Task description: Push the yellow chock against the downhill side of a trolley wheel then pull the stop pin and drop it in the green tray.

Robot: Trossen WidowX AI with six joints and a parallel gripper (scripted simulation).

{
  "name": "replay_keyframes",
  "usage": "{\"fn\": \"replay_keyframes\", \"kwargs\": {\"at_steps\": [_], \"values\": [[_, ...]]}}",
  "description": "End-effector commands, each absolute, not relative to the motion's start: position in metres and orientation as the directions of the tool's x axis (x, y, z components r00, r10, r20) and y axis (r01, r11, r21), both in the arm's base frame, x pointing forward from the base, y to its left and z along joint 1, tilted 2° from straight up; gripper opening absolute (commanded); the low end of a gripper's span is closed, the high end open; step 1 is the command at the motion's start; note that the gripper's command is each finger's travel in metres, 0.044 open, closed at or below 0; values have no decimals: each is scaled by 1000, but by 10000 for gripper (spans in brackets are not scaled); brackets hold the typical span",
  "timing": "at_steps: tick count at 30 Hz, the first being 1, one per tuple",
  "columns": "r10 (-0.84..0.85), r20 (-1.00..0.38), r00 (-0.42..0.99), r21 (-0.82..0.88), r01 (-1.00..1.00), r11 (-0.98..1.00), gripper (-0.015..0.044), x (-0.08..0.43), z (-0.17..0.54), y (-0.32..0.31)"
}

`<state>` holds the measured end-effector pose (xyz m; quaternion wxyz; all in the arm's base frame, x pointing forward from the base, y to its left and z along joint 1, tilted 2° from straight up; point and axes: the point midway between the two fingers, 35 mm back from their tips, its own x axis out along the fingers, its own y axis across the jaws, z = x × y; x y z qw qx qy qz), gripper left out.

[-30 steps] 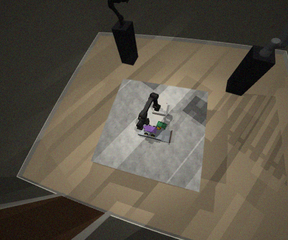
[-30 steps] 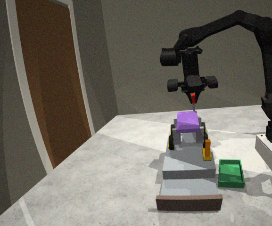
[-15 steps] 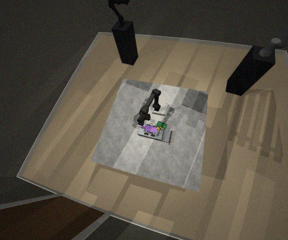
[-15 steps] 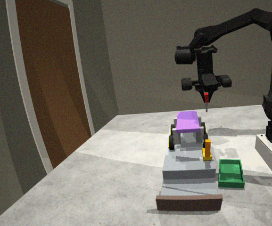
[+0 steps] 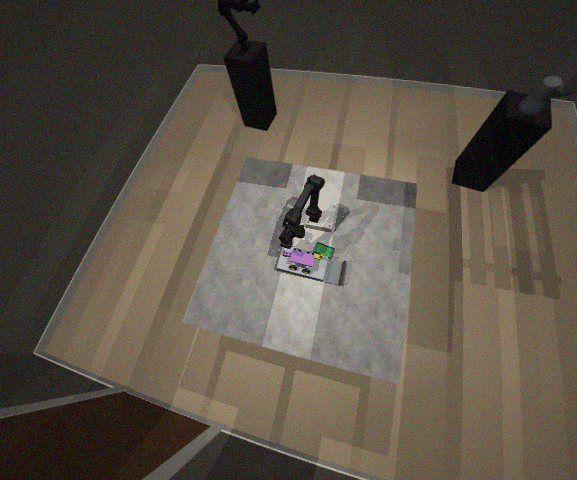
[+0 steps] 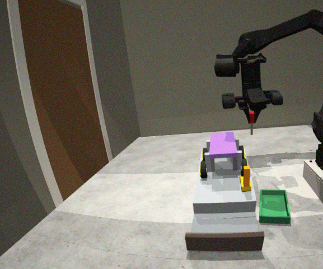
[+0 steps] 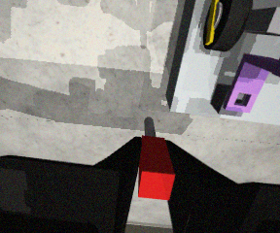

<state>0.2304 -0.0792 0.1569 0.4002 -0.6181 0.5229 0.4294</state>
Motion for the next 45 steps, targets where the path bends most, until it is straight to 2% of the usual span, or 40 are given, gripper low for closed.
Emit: {"fn": "replay_keyframes", "kwargs": {"at_steps": [1, 45], "values": [[-305, -949, 82, -43, -990, -131, 0, 228, 155, -67], [-290, -954, 79, -43, -991, -130, 0, 208, 124, 96]]}}
